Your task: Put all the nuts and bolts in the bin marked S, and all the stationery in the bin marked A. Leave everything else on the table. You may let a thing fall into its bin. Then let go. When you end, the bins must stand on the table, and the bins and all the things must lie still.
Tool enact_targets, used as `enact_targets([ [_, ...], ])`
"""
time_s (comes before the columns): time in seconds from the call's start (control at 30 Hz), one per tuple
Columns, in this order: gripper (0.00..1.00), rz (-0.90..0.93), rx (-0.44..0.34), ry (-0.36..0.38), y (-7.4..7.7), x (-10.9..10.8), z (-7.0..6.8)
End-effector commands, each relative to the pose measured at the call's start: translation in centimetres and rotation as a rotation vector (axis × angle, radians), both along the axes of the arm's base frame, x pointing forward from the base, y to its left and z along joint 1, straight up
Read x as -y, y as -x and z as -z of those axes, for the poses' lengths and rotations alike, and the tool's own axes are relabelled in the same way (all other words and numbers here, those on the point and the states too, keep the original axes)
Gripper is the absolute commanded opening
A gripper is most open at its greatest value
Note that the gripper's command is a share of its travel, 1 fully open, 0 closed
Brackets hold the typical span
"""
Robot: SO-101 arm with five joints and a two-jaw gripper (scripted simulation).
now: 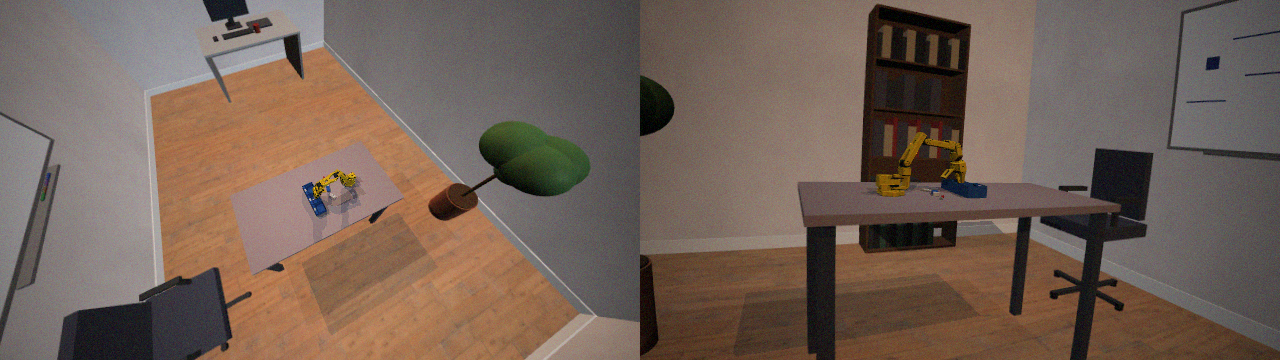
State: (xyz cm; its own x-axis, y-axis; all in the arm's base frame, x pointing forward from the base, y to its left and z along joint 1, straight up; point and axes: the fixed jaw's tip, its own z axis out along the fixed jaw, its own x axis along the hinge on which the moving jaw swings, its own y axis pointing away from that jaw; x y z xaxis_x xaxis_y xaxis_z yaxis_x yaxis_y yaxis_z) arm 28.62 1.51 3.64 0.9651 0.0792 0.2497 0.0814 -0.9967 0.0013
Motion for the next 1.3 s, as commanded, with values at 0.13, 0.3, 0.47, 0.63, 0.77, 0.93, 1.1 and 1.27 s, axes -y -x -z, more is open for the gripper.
enact_targets([
  [0.13, 0.00, -0.001, 0.077, -0.004, -0.76, 0.24, -1.25],
  [0.3, 0.00, -0.001, 0.077, -0.004, -0.77, 0.24, -1.18],
  [0.47, 0.00, -0.001, 0.077, -0.004, -0.77, 0.24, -1.10],
  [0.63, 0.00, -0.001, 0.077, -0.004, -0.79, 0.24, -0.77],
  [0.77, 0.00, -0.001, 0.077, -0.004, -0.80, 0.24, -0.59],
  [0.93, 0.00, -0.001, 0.077, -0.004, -0.80, 0.24, -0.58],
  [1.1, 0.01, -0.001, 0.077, -0.004, -0.80, 0.24, -0.58],
  [1.27, 0.05, -0.001, 0.077, -0.004, -0.80, 0.24, -0.58],
])
